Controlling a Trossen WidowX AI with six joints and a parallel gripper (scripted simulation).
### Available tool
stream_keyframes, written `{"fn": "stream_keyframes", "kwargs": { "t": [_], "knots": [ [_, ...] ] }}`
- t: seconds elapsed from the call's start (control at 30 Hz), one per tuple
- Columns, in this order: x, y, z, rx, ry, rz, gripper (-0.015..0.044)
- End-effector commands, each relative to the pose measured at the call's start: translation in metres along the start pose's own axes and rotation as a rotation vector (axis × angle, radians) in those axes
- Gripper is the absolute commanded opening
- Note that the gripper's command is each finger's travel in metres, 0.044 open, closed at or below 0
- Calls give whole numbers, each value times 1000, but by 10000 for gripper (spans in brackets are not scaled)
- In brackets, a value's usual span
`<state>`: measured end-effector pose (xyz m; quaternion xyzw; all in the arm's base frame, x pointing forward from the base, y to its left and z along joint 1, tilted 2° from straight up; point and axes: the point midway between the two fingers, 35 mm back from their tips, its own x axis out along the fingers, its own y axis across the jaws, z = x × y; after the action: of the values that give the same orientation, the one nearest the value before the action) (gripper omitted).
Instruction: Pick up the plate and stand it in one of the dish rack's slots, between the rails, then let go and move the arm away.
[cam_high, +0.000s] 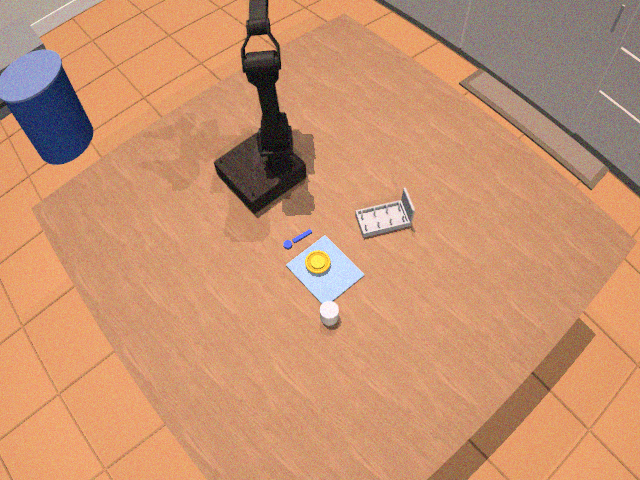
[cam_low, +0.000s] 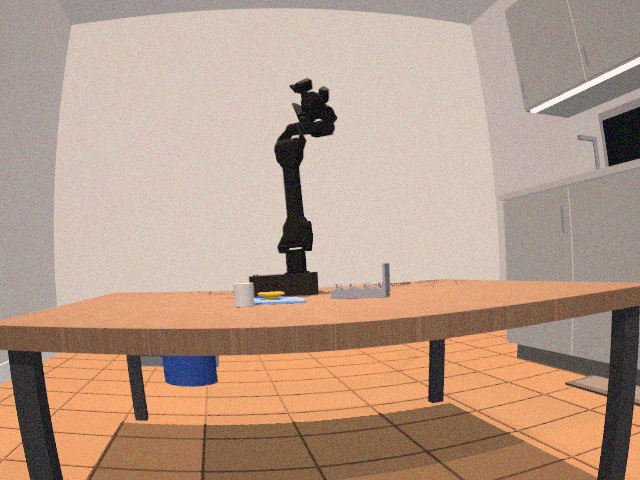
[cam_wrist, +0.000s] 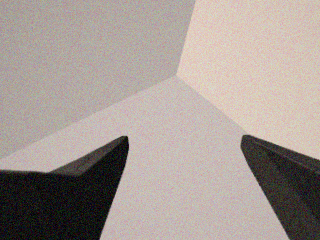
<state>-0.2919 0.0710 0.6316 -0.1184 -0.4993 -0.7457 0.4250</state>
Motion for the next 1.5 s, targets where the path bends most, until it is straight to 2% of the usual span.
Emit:
{"fn": "stream_keyframes", "kwargs": {
  "t": [0.0, 0.4, 0.8, 1.07, 1.47],
  "knots": [
    [-21, -15, 31, -57, -111, -71, 400],
    [-83, -26, 89, -247, -325, -240, 400],
    [-165, -26, 142, -383, -573, -417, 400],
    [-230, -22, 169, -507, -723, -579, 400],
    [-355, 5, 190, -650, -995, -862, 400]
  ]
}}
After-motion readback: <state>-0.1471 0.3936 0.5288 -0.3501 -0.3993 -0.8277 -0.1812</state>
